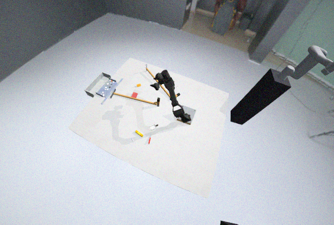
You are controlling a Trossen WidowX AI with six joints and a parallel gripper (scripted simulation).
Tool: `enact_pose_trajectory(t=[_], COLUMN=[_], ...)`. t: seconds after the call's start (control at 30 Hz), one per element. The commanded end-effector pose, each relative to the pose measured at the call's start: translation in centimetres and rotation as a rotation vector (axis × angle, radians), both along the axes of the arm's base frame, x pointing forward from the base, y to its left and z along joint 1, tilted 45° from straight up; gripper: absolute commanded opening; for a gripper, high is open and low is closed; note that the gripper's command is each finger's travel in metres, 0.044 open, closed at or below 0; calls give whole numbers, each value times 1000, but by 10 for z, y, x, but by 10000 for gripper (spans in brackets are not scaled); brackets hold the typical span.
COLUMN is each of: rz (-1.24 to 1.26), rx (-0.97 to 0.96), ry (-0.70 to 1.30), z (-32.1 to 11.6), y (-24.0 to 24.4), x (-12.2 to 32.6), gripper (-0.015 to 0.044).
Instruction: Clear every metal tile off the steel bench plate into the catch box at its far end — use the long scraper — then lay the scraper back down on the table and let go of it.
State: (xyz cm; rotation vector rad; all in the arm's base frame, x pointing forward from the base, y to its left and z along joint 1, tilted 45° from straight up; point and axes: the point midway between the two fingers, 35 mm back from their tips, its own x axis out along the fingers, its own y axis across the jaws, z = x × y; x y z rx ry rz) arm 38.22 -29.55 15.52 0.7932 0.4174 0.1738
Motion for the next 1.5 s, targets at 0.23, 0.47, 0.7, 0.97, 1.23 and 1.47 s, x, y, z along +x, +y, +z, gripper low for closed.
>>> enact_pose_trajectory(t=[0.23, 0.47, 0.7, 0.97, 1.23, 1.47], rz=[-78, -124, -168, -215, -260, -263], rx=[4, -1, -9, -20, -34, -35], ry=[-61, -95, -127, -162, -193, -196], z=[19, 28, 36, 43, 48, 48], y=[-10, -13, -13, -10, -4, -6], x=[-42, -68, -93, -121, -147, -148], gripper=[440, 440, 440, 440, 440, 440])
